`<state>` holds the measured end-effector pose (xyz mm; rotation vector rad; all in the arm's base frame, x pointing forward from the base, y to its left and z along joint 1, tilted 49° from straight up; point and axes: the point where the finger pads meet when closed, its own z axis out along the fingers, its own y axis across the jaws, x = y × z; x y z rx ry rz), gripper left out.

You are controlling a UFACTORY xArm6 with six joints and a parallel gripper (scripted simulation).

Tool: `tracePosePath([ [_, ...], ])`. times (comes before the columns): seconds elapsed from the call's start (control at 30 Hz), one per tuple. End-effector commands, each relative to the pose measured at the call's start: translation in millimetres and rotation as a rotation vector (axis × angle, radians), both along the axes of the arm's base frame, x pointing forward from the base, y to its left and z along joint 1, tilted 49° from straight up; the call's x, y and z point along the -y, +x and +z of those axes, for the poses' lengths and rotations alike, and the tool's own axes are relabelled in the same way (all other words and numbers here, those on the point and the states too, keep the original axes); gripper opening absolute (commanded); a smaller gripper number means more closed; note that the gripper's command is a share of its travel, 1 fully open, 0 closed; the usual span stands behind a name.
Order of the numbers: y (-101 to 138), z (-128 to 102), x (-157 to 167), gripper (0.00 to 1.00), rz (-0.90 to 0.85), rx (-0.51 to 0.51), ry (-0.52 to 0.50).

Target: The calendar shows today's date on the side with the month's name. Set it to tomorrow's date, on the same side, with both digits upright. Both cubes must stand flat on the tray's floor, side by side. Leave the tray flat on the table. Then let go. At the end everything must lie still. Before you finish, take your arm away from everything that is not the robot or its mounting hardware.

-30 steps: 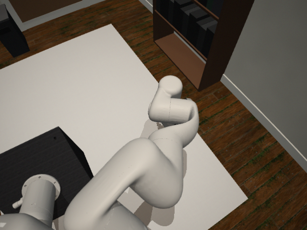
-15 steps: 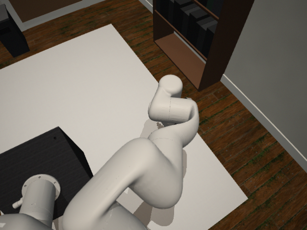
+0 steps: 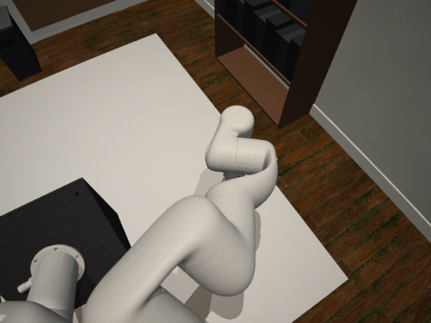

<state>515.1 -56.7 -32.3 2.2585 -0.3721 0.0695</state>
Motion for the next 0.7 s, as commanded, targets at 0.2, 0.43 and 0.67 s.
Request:
tracePosePath([
  [0.2,-8.7,2.7,-4.1,1.0,-0.2,0.247,-0.023],
  [0.43,-13.9,3.5,-5.4,1.0,-0.303,0.365,-0.034],
  [0.67,-20.9,4.5,-7.1,1.0,-0.441,0.522,-0.048],
])
